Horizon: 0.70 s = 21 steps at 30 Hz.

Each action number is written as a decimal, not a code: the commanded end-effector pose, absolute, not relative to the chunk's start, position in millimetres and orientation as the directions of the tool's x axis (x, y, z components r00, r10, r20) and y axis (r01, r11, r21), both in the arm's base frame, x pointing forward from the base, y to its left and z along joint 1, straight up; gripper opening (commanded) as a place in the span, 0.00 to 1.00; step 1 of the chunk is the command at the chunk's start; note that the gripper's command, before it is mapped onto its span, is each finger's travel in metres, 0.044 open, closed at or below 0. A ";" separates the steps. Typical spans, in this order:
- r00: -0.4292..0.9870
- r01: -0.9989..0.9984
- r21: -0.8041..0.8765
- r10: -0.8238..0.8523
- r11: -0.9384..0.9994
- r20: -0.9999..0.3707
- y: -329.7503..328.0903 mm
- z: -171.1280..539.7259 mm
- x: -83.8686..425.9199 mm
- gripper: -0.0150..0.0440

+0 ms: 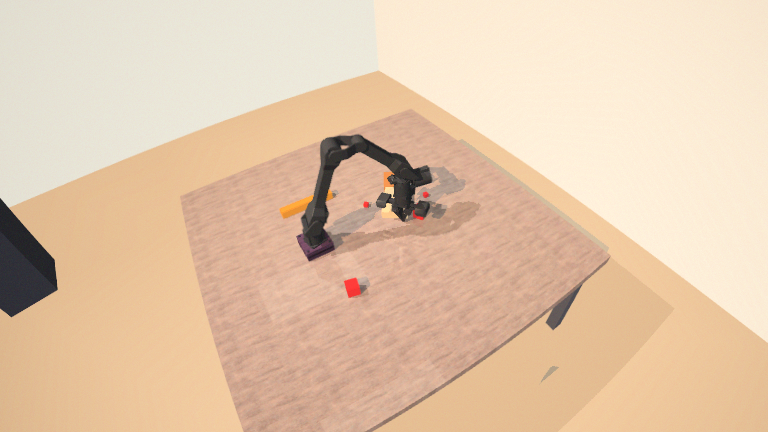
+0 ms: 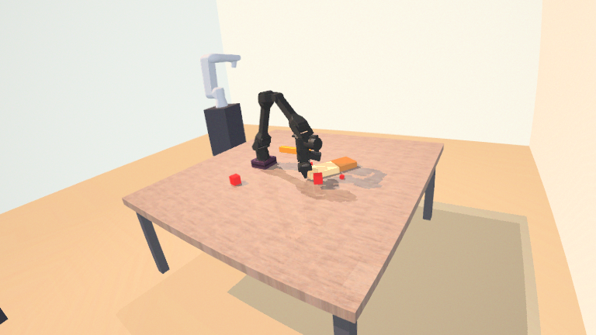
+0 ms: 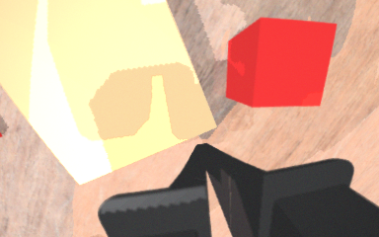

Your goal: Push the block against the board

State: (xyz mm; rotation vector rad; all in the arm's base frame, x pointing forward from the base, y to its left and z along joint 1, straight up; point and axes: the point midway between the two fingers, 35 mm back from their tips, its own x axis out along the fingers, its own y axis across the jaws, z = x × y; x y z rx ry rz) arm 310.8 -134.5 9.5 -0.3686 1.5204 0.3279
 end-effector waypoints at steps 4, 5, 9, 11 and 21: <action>0.023 -0.435 -0.022 -0.014 0.900 -1.000 -138.1 7.6 299.9 0.25; 0.023 -0.435 -0.022 -0.014 0.900 -1.000 -138.9 7.6 298.5 0.25; 0.023 -0.435 -0.023 -0.014 0.900 -1.000 -142.1 7.3 292.6 0.25; 0.022 -0.435 -0.023 -0.014 0.900 -1.000 -143.7 7.1 289.7 0.25; 0.021 -0.435 -0.023 -0.015 0.900 -1.000 -150.3 6.2 275.9 0.25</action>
